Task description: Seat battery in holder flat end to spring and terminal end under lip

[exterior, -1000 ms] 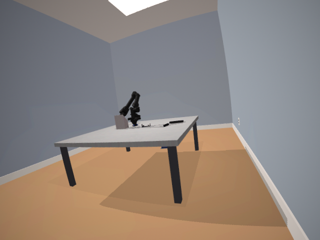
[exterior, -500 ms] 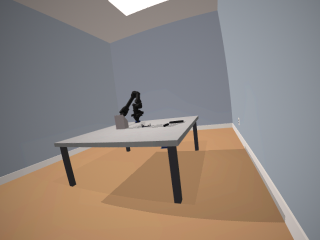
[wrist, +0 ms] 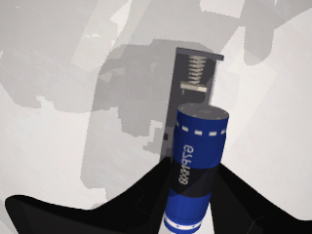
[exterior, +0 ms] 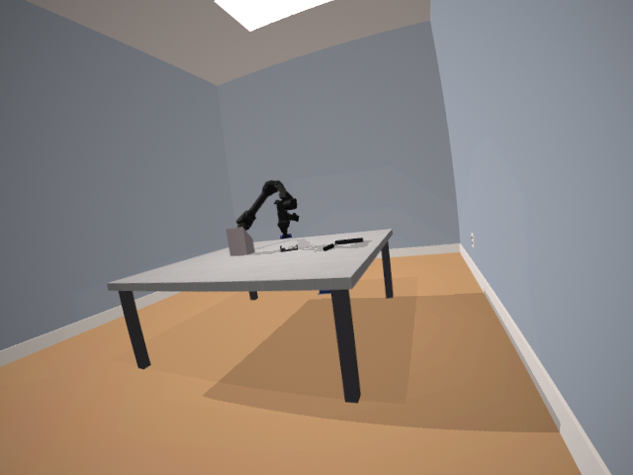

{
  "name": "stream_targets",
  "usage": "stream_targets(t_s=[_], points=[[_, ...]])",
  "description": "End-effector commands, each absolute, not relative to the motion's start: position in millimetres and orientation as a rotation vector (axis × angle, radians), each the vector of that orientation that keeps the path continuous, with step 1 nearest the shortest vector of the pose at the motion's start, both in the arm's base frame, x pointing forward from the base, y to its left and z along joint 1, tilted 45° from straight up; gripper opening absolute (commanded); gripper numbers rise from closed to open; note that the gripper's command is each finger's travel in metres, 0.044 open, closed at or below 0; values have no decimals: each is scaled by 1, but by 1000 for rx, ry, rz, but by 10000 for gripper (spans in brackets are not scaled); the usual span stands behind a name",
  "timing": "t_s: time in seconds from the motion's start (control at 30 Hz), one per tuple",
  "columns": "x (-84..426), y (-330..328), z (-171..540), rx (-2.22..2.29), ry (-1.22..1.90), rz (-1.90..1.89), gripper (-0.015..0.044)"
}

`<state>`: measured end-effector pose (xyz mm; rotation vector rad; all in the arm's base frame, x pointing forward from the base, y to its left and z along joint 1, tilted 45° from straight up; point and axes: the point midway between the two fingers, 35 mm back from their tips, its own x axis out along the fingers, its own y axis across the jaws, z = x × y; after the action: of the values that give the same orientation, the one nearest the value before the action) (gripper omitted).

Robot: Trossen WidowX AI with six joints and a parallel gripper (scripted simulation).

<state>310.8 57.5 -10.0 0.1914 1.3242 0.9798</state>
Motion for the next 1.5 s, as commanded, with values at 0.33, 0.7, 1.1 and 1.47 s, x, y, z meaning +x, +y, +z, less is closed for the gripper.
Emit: stream_targets(t_s=[0.33,0.7,1.1,1.47], points=[[313,72,-21,184,1468,969,74],[308,86,-37,111,1584,1013,74],[310,90,-40,77,1652,1028,74],[313,94,-42,42,1717,1042,74]])
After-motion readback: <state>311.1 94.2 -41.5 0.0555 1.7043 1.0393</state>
